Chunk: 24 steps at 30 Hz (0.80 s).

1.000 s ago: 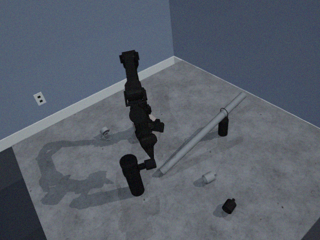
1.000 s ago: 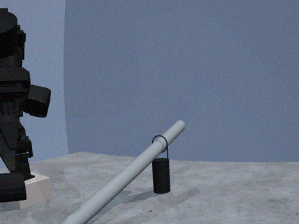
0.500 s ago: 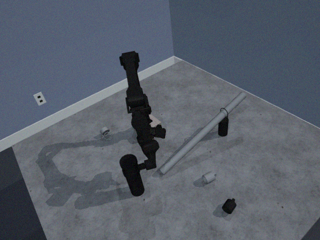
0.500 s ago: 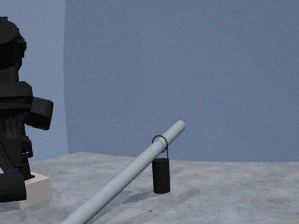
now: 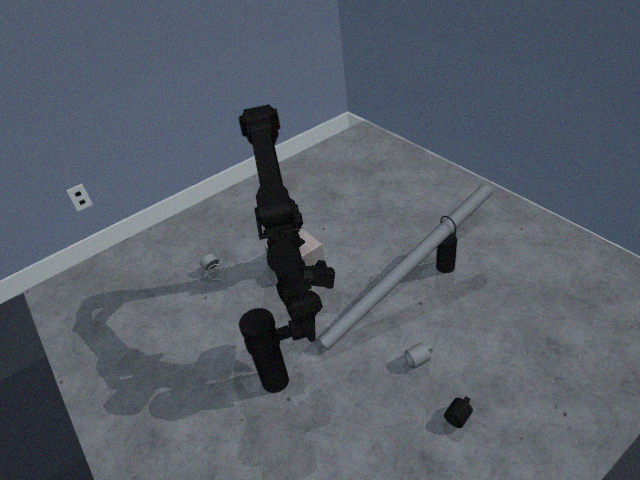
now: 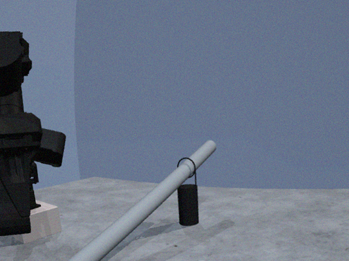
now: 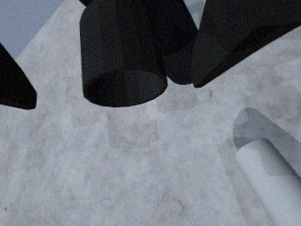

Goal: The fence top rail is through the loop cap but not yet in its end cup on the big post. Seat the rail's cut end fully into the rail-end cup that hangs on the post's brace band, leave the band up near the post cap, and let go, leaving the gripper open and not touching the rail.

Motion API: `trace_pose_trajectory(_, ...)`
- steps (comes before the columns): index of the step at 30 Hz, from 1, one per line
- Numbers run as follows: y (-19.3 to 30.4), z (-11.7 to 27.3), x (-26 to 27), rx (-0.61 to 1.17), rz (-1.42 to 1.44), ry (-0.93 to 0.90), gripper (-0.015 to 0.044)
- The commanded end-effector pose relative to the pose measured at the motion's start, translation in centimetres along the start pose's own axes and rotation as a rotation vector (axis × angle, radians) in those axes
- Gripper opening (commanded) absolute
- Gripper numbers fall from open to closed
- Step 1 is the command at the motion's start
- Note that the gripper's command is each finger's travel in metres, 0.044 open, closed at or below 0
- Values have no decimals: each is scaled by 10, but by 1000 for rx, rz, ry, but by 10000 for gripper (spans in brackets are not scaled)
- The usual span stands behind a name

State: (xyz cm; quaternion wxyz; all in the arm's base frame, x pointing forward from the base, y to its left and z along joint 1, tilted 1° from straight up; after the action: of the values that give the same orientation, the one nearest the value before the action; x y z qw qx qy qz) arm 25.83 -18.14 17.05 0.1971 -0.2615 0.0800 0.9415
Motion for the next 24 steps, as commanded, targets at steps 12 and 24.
trace_pose_trajectory(12,-1,-16,4,1,-5,-9,335)
trace_pose_trajectory(24,0,-16,4,-1,-2,-9,98)
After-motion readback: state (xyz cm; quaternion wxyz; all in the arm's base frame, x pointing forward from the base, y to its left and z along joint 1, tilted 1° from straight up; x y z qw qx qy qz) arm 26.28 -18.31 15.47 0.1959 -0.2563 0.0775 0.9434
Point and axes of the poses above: the point midway between the two fingers, 35 mm back from their tips, its own z axis back along the fingers, its own x axis across the jaws, y = z × x, the point moved 7 cm from there along z, back along the fingers, and after that the axes turned 3 degrees about z, right-handed, at the moved point
